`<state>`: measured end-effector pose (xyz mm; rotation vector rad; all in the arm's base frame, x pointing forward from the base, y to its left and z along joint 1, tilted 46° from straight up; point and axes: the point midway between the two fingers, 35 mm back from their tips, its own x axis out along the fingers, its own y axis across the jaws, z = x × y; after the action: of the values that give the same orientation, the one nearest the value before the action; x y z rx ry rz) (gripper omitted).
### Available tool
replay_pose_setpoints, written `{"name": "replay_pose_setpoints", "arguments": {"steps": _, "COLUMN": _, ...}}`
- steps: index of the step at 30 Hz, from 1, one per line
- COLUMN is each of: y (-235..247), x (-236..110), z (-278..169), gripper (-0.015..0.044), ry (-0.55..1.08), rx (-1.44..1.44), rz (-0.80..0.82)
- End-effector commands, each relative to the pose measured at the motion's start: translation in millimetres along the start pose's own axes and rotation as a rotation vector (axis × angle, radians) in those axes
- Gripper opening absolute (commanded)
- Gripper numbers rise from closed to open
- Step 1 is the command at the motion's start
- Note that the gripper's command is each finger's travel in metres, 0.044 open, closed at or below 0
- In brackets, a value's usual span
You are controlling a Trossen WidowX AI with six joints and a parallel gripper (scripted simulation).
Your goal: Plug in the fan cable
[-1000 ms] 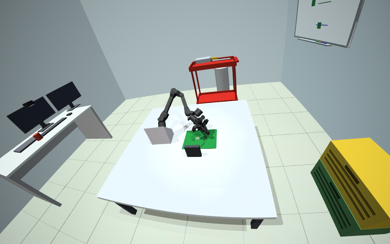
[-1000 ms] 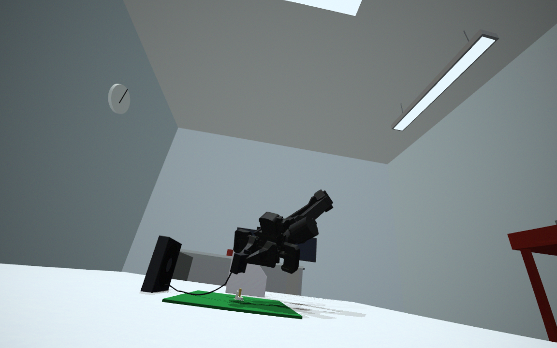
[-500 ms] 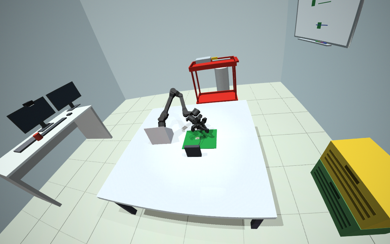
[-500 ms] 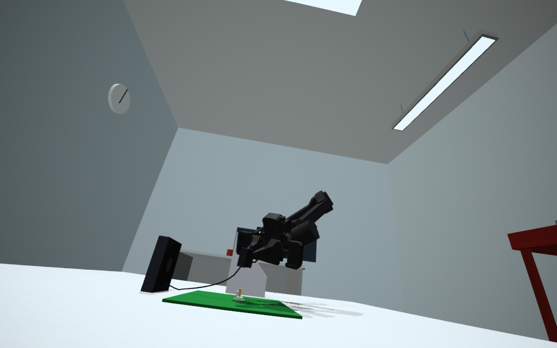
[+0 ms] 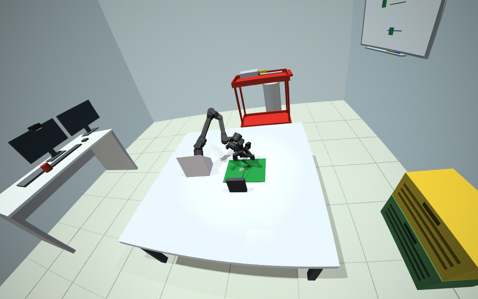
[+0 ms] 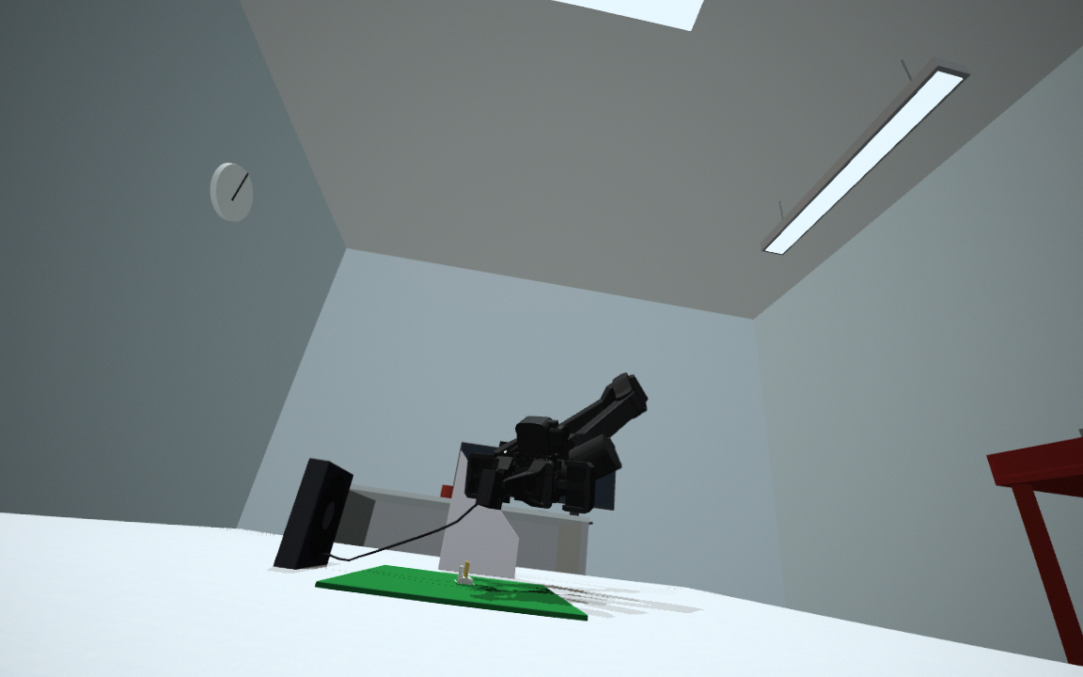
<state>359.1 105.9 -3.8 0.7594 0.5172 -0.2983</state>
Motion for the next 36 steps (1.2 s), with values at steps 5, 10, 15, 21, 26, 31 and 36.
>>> {"name": "replay_pose_setpoints", "arguments": {"steps": 5, "y": 1, "x": -9, "z": 3, "gripper": 0.0, "ry": -0.041, "rx": 0.038, "rz": 0.024}}
{"name": "replay_pose_setpoints", "arguments": {"steps": 10, "y": 0, "x": -6, "z": 7, "gripper": 0.0, "ry": -0.027, "rx": 0.023, "rz": 0.015}}
{"name": "replay_pose_setpoints", "arguments": {"steps": 15, "y": 0, "x": -6, "z": 7, "gripper": 0.0, "ry": -0.027, "rx": 0.023, "rz": 0.015}}
{"name": "replay_pose_setpoints", "arguments": {"steps": 21, "y": 0, "x": -7, "z": 11, "gripper": 0.0, "ry": -0.029, "rx": 0.028, "rz": 0.015}}
{"name": "replay_pose_setpoints", "arguments": {"steps": 26, "y": 0, "x": -7, "z": 12, "gripper": 0.0, "ry": -0.029, "rx": 0.028, "rz": 0.015}}
{"name": "replay_pose_setpoints", "arguments": {"steps": 31, "y": 0, "x": -8, "z": 11, "gripper": 0.0, "ry": -0.03, "rx": 0.029, "rz": 0.015}}
{"name": "replay_pose_setpoints", "arguments": {"steps": 36, "y": 0, "x": -8, "z": 6, "gripper": 0.0, "ry": -0.031, "rx": 0.033, "rz": 0.015}}
